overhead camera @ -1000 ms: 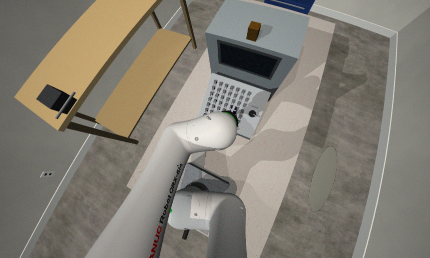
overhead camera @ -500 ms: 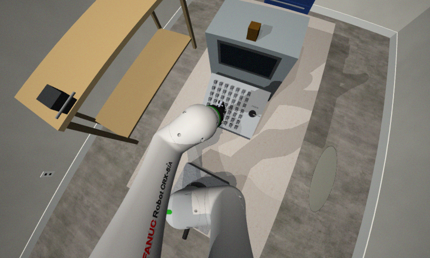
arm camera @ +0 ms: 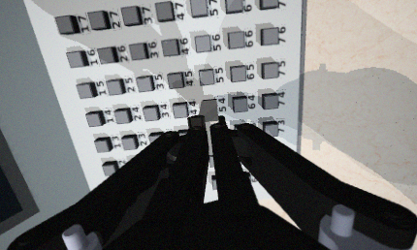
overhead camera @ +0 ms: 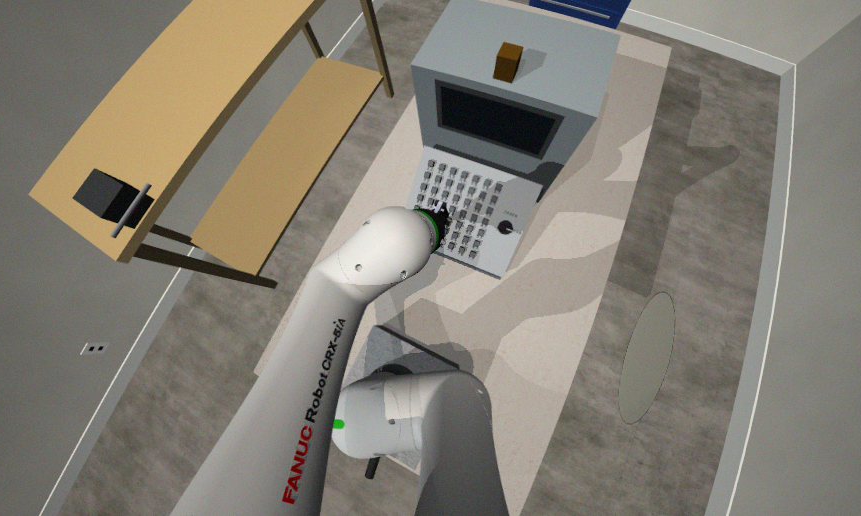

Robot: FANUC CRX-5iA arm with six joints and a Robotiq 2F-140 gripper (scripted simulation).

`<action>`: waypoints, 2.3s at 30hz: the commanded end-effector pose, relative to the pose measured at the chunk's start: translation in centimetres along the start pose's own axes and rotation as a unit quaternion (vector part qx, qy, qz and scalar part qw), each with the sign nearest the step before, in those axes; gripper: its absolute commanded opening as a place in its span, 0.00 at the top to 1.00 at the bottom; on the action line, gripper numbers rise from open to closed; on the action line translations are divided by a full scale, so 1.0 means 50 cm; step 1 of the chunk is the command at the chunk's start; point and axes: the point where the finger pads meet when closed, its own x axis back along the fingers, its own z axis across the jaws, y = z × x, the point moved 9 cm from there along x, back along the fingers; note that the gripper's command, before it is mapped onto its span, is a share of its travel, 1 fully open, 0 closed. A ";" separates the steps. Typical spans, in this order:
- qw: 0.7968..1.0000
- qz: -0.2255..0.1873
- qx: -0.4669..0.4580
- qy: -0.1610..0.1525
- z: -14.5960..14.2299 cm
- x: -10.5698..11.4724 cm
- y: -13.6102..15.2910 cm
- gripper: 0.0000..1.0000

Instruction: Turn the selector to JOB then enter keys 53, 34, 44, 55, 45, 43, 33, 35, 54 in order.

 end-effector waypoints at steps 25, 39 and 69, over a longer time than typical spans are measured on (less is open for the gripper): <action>1.000 0.000 0.000 -0.001 -0.001 -0.024 0.001 1.00; 1.000 0.000 0.000 -0.001 -0.001 -0.026 0.001 1.00; 1.000 0.000 0.000 -0.001 -0.001 -0.052 0.001 1.00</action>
